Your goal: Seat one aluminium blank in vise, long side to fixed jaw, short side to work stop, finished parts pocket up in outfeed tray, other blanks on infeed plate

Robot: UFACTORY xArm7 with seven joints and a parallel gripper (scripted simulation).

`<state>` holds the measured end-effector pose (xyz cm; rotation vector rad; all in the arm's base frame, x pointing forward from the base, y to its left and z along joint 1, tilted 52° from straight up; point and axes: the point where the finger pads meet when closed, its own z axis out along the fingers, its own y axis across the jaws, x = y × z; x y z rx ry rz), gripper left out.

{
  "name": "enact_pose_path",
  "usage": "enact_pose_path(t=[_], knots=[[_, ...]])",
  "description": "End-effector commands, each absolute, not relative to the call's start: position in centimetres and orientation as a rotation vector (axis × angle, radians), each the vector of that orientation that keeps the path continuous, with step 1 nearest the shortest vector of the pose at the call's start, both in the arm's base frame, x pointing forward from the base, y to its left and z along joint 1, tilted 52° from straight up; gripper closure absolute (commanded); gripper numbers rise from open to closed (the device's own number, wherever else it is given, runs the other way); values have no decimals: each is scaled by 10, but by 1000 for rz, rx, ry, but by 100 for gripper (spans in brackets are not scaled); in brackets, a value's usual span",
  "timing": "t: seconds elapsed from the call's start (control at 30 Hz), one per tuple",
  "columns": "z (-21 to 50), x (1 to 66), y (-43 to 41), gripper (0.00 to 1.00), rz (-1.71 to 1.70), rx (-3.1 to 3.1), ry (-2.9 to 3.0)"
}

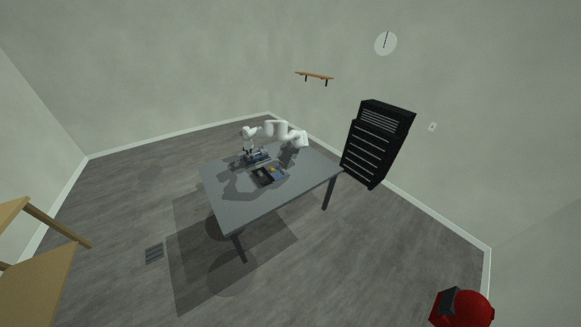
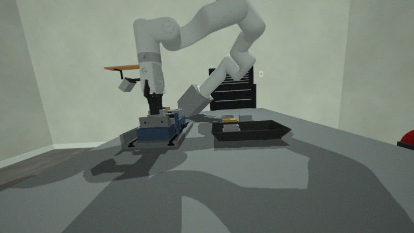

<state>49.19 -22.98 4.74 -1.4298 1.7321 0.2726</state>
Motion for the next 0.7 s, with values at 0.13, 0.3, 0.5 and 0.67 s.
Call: enact_pose_path(t=[0.13,0.3,0.5,0.67], knots=[[48,491,-233,100,267,-1428,1735],[48,491,-233,100,267,-1428,1735],[49,491,-233,100,267,-1428,1735],[50,490,-234,100,267,-1428,1735]])
